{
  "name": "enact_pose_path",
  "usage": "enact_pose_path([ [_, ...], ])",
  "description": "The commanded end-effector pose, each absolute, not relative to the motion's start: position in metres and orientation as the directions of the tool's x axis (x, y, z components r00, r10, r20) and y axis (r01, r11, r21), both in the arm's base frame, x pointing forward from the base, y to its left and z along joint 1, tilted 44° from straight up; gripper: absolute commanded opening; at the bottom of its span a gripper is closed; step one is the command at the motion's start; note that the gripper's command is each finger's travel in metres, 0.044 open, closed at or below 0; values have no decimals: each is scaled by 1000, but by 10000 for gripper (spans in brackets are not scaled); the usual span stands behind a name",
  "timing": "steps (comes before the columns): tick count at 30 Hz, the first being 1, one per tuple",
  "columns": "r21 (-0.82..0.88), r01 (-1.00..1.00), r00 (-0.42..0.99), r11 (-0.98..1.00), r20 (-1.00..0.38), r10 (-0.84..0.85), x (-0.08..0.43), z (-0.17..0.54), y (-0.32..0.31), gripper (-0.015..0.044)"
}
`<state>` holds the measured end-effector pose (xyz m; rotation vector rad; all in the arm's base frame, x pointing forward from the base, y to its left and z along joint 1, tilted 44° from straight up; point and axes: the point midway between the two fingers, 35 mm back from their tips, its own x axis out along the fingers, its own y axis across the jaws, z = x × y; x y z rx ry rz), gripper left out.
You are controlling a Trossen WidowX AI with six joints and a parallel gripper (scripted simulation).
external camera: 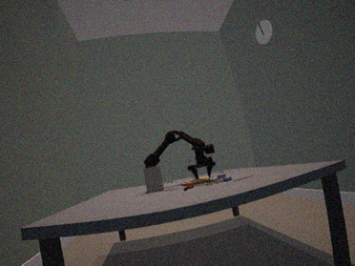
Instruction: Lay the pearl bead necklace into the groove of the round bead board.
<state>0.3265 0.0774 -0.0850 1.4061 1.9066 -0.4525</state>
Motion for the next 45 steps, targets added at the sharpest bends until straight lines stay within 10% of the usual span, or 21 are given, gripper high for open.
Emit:
enact_pose_path([
  [1,249,857,-146,451,-722,677,328,-71,70,335],
  [10,379,735,-146,563,-722,676,328,-56,62,120],
  [45,379,735,-147,562,-721,678,322,-85,90,120],
])
